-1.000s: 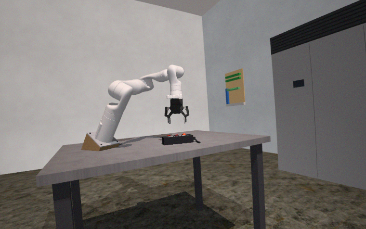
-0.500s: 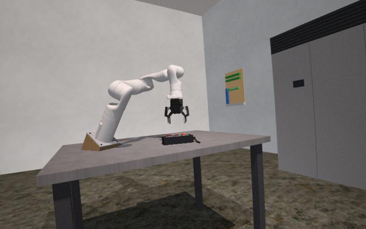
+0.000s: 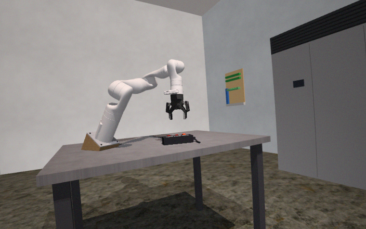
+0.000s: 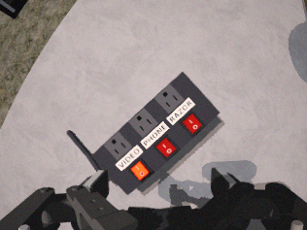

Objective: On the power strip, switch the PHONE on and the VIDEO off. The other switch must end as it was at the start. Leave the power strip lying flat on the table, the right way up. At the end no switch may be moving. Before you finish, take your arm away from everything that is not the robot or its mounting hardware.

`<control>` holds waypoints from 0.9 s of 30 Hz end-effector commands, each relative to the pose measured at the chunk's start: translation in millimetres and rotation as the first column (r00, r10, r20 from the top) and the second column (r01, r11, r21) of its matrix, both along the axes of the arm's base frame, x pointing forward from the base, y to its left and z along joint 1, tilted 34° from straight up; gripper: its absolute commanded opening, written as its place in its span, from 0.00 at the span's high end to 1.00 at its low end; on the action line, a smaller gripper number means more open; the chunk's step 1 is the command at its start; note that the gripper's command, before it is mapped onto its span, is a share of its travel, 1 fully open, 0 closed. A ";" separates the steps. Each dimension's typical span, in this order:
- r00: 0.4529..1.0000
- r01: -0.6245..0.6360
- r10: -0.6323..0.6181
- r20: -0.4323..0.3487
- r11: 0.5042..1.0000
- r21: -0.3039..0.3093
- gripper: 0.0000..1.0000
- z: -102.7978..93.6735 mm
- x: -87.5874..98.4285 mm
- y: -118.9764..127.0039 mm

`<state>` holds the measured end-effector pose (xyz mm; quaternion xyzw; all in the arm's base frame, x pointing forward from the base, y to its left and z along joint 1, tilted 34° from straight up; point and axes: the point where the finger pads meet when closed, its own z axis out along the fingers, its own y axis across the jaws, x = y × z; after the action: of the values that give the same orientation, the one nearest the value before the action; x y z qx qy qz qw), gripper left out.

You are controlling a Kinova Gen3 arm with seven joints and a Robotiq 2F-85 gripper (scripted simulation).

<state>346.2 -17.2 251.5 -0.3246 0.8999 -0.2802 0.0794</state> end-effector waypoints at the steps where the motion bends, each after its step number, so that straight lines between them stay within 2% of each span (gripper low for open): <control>1: 0.999 0.027 -0.028 0.020 0.999 0.021 0.00 6.4 -0.5 -4.5; 7: 0.946 0.266 -0.288 0.151 0.952 0.148 0.00 33.3 -16.5 -18.9; 13: 0.866 0.400 -0.452 0.214 0.883 0.246 0.00 49.4 -28.2 -27.6; 16: 0.848 0.422 -0.480 0.223 0.867 0.264 0.00 52.2 -30.4 -29.1; 27: 0.845 0.425 -0.485 0.225 0.865 0.267 0.00 52.7 -30.8 -29.4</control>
<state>315.4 -46.6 303.7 -0.0469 0.9544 -0.2397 0.1716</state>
